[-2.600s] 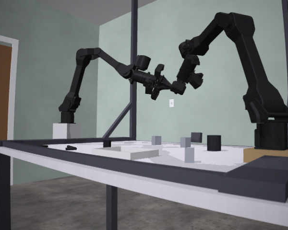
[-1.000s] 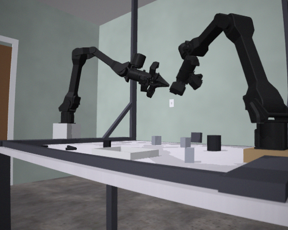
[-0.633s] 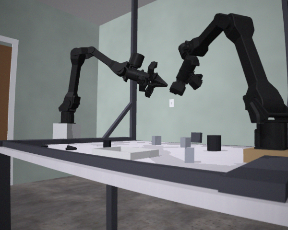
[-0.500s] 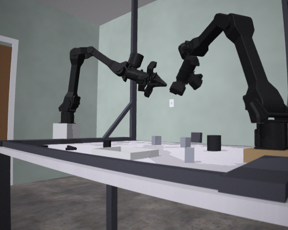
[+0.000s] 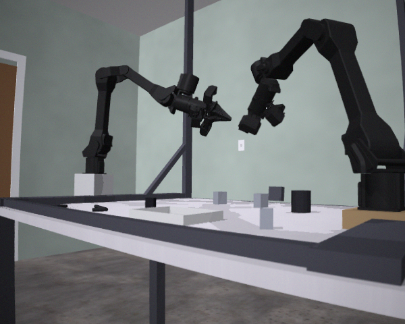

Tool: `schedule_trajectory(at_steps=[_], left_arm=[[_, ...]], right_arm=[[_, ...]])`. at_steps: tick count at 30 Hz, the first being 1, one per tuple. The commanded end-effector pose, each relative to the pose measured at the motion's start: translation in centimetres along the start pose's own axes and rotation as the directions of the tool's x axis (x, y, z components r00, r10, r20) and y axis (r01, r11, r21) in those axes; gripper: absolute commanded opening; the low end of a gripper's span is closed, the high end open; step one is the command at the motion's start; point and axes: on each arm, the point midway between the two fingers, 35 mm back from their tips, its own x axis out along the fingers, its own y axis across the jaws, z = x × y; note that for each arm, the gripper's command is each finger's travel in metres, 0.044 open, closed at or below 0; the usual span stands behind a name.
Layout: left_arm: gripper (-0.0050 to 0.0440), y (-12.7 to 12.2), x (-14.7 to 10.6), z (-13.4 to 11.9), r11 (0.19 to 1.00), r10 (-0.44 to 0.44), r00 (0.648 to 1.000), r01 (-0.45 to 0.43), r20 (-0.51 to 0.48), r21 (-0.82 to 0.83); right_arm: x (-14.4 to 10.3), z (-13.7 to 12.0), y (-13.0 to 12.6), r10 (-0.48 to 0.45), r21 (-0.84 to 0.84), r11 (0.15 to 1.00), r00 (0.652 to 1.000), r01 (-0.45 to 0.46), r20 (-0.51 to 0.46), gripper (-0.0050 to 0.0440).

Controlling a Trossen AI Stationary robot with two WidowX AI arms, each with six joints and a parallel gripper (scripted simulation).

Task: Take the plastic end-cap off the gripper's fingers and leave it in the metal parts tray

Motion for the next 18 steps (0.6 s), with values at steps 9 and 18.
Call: schedule_trajectory(at_steps=[9, 18], left_arm=[[0.0, 1.0, -1.0, -0.5, 1.0, 0.027, 1.0, -0.027, -0.012, 0.005], [0.0, 1.0, -1.0, -0.5, 1.0, 0.027, 1.0, -0.027, -0.012, 0.005]], right_arm=[[-1.5, -0.5, 0.4, 0.008, -0.005, 1.0, 1.0, -0.008, -0.014, 0.0], [-2.3, -0.4, 0.4, 0.007, -0.005, 1.0, 1.0, -0.007, -0.013, 0.0]])
